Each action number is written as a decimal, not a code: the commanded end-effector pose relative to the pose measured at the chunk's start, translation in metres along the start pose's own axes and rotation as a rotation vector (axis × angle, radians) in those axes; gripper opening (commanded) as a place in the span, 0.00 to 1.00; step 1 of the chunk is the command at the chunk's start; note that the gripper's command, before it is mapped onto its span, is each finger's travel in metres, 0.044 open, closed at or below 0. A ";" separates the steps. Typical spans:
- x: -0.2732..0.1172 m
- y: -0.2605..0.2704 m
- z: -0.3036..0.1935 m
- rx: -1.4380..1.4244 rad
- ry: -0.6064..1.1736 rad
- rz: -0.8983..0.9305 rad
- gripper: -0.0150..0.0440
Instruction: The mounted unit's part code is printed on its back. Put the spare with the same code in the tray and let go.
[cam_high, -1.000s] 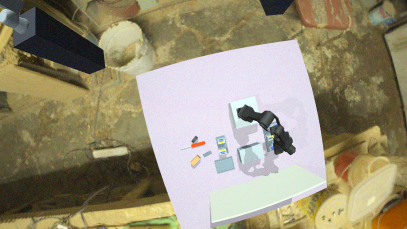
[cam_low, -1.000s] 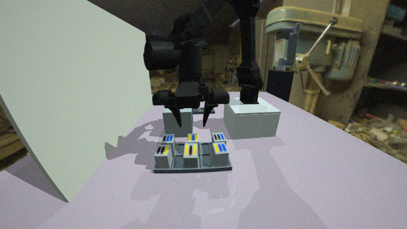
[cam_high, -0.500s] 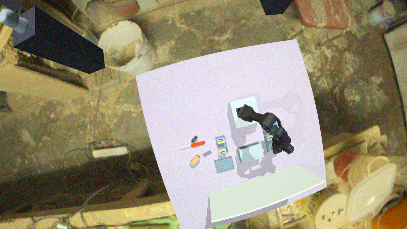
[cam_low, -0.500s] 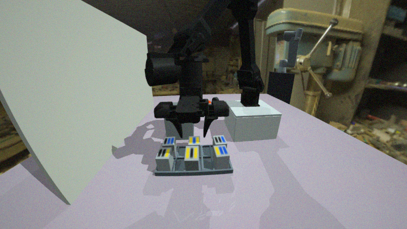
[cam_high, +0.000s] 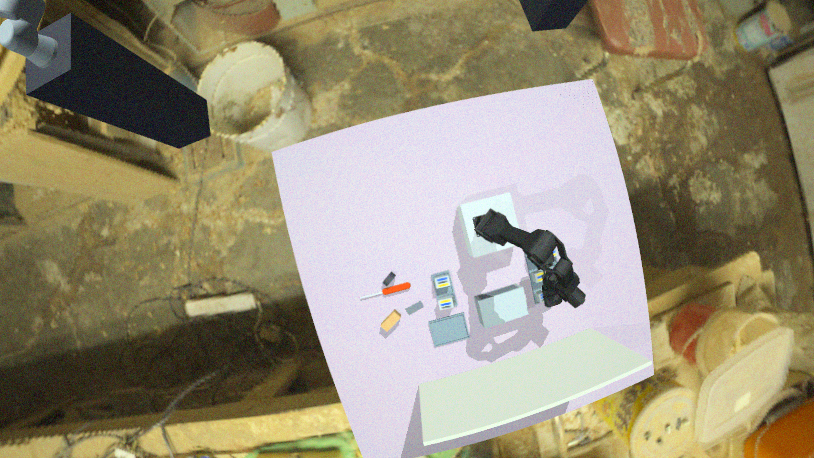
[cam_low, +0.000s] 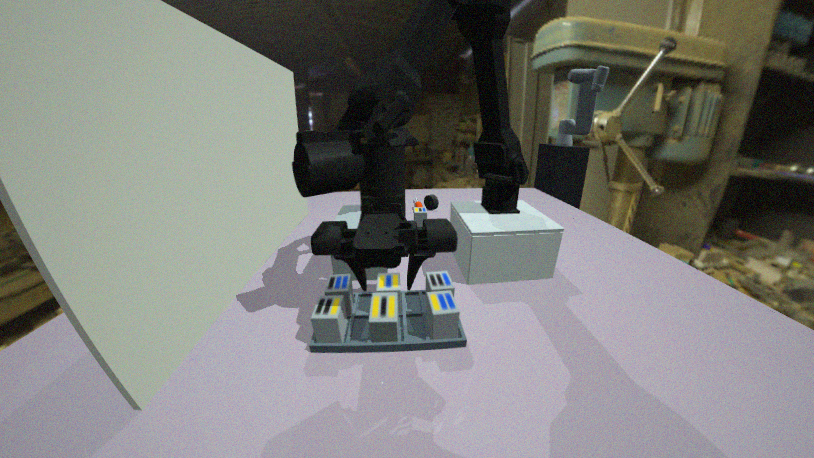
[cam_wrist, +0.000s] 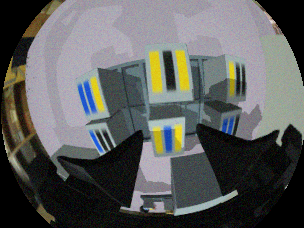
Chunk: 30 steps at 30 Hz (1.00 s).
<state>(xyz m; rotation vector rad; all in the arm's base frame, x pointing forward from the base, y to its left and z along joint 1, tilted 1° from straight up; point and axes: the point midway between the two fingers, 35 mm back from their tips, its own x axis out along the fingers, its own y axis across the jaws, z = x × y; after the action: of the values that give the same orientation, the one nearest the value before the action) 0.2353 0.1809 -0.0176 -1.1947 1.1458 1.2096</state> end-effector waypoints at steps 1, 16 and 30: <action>0.010 0.003 -0.003 -0.003 0.010 0.009 0.76; 0.024 0.005 -0.004 -0.003 0.010 0.009 0.76; 0.023 0.004 -0.003 0.000 0.007 0.009 0.72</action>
<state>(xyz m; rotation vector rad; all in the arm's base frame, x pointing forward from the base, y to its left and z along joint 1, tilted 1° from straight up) 0.2320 0.1785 -0.0409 -1.1957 1.1571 1.2134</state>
